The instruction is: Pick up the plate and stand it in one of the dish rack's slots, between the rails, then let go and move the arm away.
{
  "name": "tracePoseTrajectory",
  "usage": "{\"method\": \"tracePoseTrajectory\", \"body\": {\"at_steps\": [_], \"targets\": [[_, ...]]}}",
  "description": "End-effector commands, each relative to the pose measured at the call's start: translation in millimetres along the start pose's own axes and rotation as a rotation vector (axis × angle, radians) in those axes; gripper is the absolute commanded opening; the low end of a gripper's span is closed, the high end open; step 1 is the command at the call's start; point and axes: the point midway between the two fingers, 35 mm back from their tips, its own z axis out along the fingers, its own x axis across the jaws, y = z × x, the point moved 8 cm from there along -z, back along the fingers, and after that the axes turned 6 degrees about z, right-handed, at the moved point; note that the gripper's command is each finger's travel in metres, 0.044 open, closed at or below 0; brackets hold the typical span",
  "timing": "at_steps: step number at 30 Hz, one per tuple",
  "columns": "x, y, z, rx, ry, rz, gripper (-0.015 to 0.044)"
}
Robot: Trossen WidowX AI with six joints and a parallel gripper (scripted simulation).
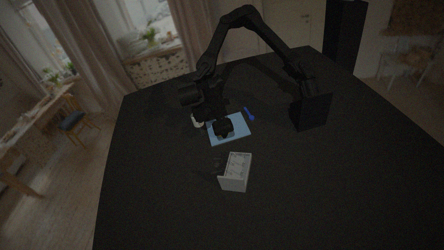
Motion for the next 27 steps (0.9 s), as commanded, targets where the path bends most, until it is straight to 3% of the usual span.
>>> {"method": "tracePoseTrajectory", "body": {"at_steps": [1, 5, 7, 13, 24, 27], "targets": [[0.7, -0.9, 7.4, 0.003, -0.005, -0.006, 0.04], [0.6, -0.9, 11.2, 0.003, -0.006, -0.006, 0.04], [0.6, -0.9, 11.2, 0.003, -0.006, -0.006, 0.0351], [0.6, -0.9, 11.2, 0.003, -0.006, -0.006, 0.0351], [0.6, -0.9, 11.2, 0.003, -0.006, -0.006, 0.0278], [0.9, 0.2, 7.7, 0.003, -0.004, -0.006, 0.0199]]}}
